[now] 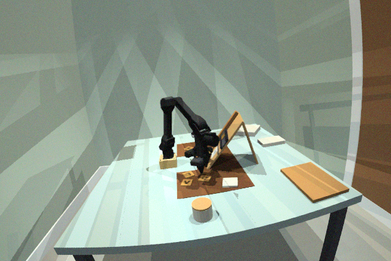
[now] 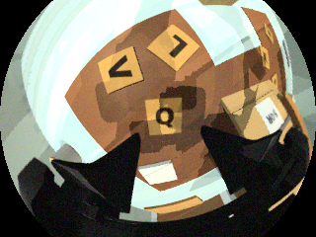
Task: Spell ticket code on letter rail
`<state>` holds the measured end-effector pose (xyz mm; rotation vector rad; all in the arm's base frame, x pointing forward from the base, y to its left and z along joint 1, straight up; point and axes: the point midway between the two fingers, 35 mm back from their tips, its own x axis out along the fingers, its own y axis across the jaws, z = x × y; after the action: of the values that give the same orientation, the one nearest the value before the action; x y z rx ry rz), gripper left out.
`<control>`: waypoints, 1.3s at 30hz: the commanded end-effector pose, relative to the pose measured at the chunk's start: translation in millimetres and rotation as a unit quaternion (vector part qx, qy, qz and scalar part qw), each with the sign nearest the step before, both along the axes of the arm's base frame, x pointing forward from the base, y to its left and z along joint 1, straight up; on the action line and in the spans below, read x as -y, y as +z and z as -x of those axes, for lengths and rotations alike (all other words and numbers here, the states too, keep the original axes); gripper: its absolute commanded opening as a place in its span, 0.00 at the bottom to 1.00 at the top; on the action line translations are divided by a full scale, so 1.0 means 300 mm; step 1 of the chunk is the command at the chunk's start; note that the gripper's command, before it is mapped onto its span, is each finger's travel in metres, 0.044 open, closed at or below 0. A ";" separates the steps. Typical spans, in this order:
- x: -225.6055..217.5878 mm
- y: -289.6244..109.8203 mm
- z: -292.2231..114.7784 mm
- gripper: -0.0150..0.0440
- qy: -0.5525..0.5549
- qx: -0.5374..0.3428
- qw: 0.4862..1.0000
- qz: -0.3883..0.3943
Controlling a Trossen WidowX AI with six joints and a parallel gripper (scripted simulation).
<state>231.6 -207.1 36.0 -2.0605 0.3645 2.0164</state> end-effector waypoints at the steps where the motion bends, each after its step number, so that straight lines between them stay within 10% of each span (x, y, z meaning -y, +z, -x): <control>1: 0.004 -0.019 0.001 0.83 -0.006 -0.001 1.000 0.001; 39: 0.009 -0.177 -0.003 0.83 -0.006 -0.002 1.000 0.001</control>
<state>233.9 -210.2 -14.2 -2.0574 0.3742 2.0108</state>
